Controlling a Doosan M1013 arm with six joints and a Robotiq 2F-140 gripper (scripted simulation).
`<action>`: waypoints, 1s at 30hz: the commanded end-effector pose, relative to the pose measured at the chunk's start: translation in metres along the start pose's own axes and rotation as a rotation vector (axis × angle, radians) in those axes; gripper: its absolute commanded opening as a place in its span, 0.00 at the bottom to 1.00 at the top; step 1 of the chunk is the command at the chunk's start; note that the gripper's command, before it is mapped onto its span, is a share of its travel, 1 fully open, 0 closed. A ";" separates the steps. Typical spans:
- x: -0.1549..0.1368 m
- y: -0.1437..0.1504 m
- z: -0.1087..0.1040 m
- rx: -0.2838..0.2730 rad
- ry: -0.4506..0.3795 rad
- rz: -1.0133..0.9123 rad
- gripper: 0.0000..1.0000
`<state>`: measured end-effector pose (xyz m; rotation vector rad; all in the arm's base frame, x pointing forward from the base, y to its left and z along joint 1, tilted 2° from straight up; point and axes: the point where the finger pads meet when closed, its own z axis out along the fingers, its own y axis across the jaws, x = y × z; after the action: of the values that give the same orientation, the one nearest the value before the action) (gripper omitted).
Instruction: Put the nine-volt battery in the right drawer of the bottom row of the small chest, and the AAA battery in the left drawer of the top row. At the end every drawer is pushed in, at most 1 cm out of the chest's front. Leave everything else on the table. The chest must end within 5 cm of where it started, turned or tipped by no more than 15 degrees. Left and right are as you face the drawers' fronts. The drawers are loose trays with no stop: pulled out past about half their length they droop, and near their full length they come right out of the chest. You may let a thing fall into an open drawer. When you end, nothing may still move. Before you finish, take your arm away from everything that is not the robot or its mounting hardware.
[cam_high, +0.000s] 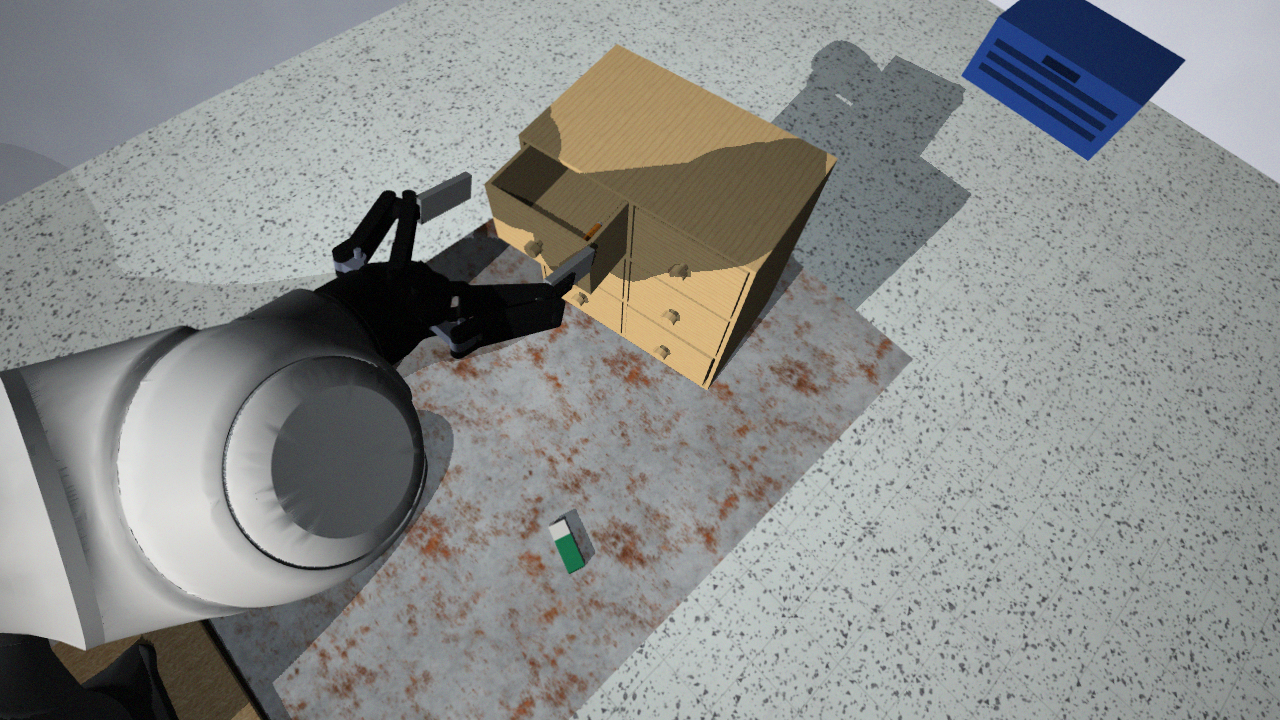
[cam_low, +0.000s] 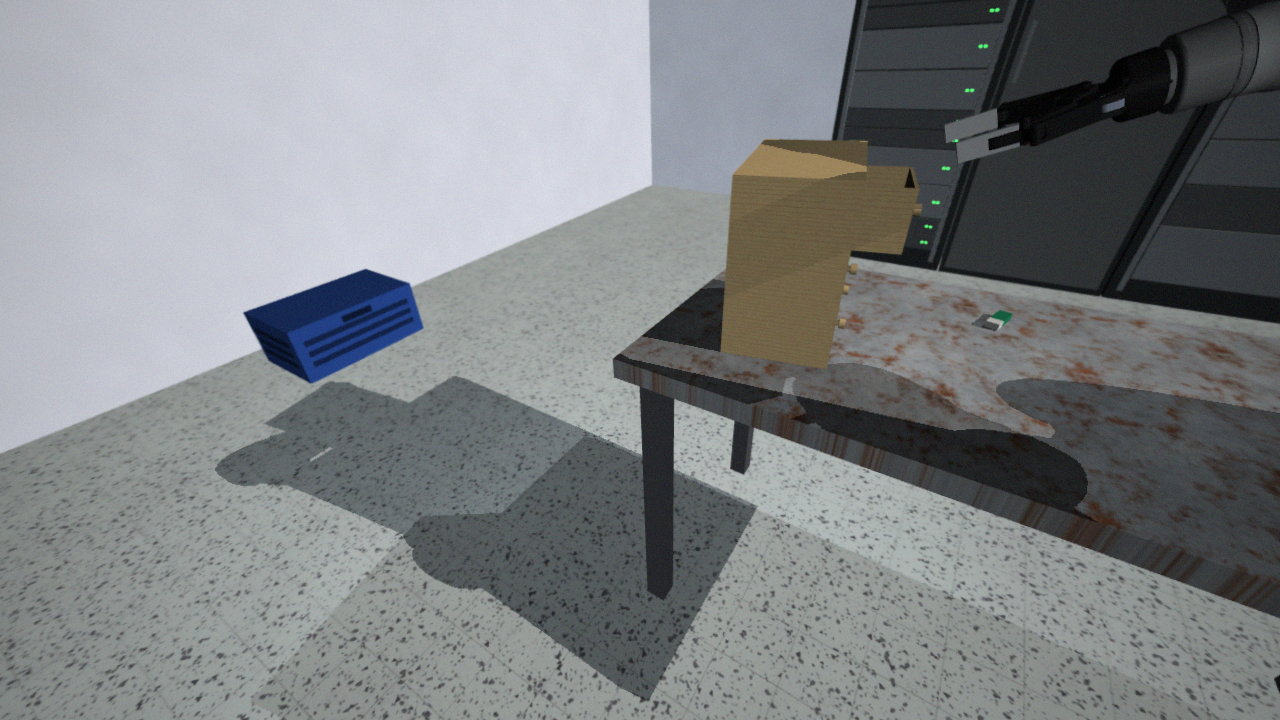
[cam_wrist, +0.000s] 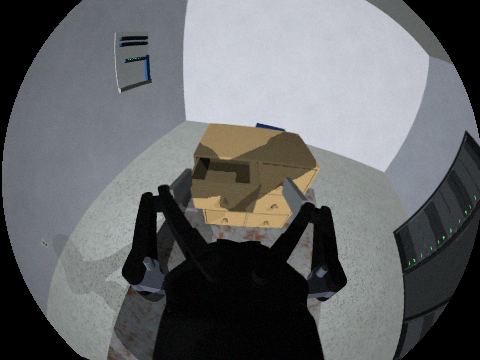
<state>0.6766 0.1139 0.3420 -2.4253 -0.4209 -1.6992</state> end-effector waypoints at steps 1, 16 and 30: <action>-0.005 0.000 -0.017 0.001 -0.001 0.000 1.00; -0.026 0.000 -0.087 0.001 -0.001 0.000 1.00; -0.034 0.000 -0.116 0.001 -0.001 0.000 1.00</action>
<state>0.5631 0.0768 0.3498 -2.4250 -0.4216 -1.6980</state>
